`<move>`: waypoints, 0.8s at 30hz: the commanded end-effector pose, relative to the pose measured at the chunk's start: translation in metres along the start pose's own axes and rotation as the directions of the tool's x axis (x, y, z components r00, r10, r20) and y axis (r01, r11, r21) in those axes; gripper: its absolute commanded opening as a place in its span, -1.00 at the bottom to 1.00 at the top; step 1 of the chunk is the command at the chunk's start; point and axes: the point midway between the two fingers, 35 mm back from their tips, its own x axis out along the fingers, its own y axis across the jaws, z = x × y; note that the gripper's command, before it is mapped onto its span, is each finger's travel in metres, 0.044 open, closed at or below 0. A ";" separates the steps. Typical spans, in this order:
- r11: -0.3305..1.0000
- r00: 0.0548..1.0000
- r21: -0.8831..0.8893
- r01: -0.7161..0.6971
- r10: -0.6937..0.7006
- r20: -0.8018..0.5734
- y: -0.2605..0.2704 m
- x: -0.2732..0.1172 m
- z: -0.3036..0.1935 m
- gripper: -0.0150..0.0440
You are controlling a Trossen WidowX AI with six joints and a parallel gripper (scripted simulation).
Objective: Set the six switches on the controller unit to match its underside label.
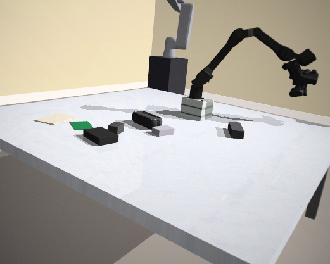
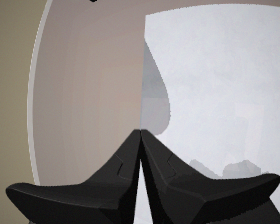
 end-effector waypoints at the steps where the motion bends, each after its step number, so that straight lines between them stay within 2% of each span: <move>1: 0.985 0.994 0.147 0.088 -0.097 0.051 -0.058 -0.019 0.041 -0.49; 13: 0.793 0.929 0.565 0.227 -0.350 0.119 -0.230 -0.108 0.113 -0.49; 20: 0.600 0.880 0.769 0.218 -0.462 0.112 -0.326 -0.177 0.121 -0.49; 24: 0.443 0.845 0.875 0.194 -0.529 0.080 -0.383 -0.217 0.113 -0.49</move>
